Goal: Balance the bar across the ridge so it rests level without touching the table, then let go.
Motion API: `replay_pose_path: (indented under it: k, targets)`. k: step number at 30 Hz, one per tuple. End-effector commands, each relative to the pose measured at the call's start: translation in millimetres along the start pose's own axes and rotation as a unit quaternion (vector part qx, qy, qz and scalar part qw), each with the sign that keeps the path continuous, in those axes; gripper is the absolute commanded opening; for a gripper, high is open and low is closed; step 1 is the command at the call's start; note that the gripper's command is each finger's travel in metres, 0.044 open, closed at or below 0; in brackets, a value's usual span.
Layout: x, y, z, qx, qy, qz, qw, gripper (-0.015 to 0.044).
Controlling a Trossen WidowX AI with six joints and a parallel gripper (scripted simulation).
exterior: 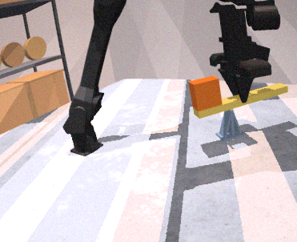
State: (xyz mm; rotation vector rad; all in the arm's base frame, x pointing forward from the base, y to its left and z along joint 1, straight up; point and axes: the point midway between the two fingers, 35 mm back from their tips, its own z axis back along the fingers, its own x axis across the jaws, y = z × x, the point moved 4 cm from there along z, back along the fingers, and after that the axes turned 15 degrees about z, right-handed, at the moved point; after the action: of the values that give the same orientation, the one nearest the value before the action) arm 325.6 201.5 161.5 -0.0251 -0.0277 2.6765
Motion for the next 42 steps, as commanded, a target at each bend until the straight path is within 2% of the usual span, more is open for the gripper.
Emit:
replay_pose_path:
  k: [1, 42]
  targets:
    - [-0.3, 0.0, -1.0, -0.001, 0.001, 0.0, 1.0, 0.0]
    - [-0.3, -0.3, -4.4, -0.001, 0.001, 0.0, 1.0, 0.0]
